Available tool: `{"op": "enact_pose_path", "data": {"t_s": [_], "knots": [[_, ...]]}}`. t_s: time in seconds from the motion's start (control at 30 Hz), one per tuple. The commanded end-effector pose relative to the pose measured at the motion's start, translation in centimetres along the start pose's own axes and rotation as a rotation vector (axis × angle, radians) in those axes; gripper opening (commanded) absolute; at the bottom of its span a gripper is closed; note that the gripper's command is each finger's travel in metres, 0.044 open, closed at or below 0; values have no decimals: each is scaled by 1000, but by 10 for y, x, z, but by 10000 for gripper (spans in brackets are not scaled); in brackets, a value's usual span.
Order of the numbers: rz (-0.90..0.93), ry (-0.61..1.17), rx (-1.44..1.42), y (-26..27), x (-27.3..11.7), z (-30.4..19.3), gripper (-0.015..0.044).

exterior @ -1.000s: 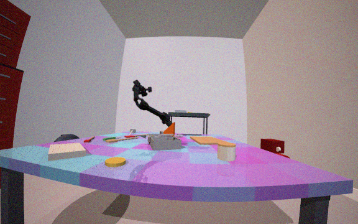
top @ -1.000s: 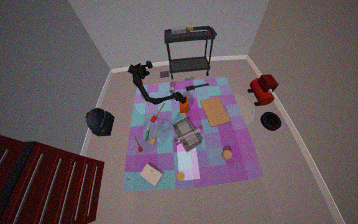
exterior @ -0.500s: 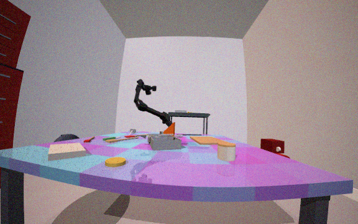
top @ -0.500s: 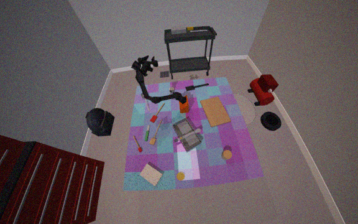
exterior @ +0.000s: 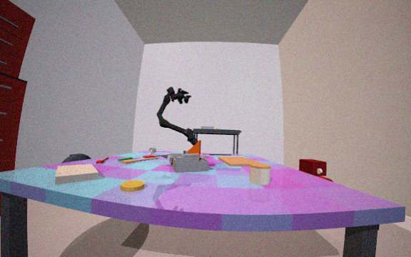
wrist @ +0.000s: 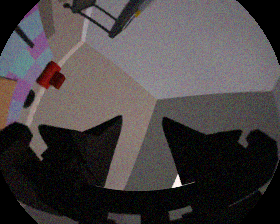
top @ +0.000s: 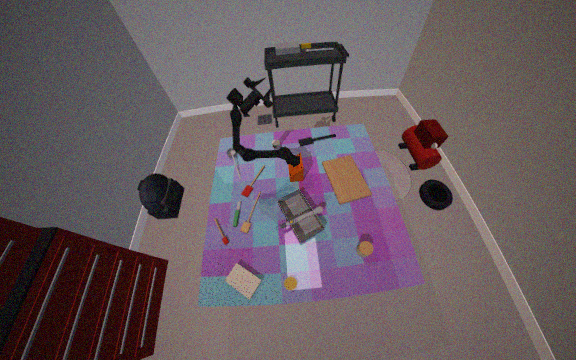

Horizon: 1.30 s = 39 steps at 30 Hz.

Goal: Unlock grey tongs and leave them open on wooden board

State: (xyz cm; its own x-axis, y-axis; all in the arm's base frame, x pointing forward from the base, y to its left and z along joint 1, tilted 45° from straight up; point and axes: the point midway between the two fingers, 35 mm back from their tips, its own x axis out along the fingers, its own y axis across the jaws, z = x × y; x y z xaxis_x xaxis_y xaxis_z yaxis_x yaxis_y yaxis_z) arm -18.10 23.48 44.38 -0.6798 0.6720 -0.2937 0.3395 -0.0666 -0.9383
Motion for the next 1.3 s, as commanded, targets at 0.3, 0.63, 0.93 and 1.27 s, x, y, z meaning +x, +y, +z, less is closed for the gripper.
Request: {"op": "enact_pose_path", "data": {"t_s": [0.3, 0.63, 0.93, 1.27], "knots": [[126, 517, 674, 102, 13, -144, 260], [-12, 1068, 1312, 222, -47, -247, 260], [-350, 1583, 1783, 337, -144, -288, 260], [-1152, 2175, 2053, 457, -277, -261, 260]]}}
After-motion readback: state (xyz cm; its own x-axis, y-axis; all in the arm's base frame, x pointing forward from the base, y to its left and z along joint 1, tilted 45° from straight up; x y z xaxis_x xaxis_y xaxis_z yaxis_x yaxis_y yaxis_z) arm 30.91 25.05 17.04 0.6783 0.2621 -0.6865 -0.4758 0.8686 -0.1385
